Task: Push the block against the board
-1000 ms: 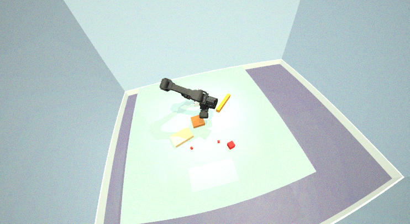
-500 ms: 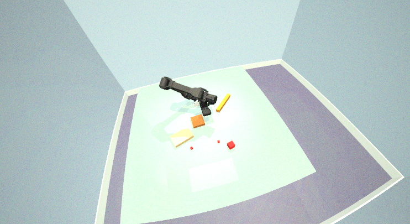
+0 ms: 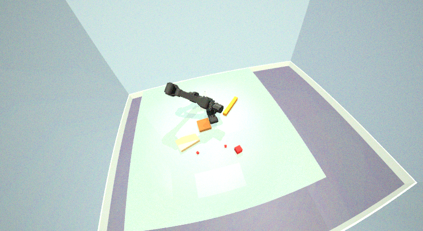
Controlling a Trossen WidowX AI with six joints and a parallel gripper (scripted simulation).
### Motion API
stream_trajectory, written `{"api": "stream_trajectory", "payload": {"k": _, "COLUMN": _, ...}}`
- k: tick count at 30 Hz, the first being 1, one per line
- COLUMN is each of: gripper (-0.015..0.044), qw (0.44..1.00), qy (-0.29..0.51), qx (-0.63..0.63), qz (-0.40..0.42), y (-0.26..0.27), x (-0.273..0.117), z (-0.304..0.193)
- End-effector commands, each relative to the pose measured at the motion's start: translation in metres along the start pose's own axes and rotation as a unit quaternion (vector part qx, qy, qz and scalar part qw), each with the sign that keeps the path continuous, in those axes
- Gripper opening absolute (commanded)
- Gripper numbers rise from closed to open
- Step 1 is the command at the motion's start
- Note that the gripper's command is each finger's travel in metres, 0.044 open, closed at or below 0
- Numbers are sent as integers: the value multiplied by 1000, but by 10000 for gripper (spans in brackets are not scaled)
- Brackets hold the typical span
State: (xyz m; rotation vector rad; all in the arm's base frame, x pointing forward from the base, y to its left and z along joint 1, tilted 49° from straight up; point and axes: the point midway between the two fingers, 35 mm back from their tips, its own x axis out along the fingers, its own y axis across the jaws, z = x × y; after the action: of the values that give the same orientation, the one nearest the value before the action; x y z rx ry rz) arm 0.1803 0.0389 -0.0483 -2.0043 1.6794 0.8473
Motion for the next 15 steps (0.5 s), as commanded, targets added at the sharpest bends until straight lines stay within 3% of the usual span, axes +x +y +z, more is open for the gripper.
{"api": "stream_trajectory", "payload": {"k": 1, "gripper": 0, "qw": 1000, "qy": 1, "qx": -1, "qz": -1, "y": -1, "x": 1, "z": -5}}
{"api": "stream_trajectory", "payload": {"k": 15, "gripper": 0, "qw": 1000, "qy": -1, "qx": -2, "qz": -2, "y": -3, "x": 0, "z": -21}}
